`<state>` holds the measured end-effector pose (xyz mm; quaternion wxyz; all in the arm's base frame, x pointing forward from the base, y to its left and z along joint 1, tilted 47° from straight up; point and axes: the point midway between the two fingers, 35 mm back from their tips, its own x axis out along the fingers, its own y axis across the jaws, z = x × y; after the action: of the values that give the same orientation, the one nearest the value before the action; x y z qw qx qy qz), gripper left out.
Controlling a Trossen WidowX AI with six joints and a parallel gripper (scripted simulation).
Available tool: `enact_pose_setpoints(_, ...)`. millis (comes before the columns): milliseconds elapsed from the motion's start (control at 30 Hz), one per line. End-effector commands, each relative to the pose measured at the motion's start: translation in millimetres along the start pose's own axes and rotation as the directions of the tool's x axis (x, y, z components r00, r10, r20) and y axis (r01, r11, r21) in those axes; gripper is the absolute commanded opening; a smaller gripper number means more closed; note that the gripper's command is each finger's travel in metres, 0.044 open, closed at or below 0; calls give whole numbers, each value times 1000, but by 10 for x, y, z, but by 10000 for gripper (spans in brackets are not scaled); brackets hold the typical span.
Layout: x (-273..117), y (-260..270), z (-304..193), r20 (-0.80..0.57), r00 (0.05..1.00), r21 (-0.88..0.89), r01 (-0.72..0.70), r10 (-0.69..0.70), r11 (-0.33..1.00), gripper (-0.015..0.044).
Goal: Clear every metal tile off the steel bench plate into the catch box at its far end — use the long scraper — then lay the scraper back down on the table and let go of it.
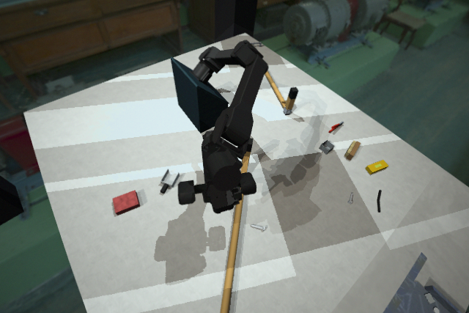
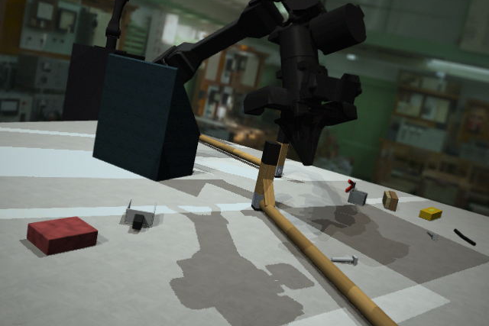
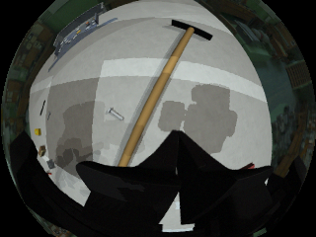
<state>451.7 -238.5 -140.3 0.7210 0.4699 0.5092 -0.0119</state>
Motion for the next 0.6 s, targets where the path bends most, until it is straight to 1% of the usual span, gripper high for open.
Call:
enact_pose_setpoints(0,113,-9,-45,-5,1000,6,-3,3,1000,0)
enact_pose_setpoints(567,543,-2,-194,-6,1000,6,-2,2,1000,0)
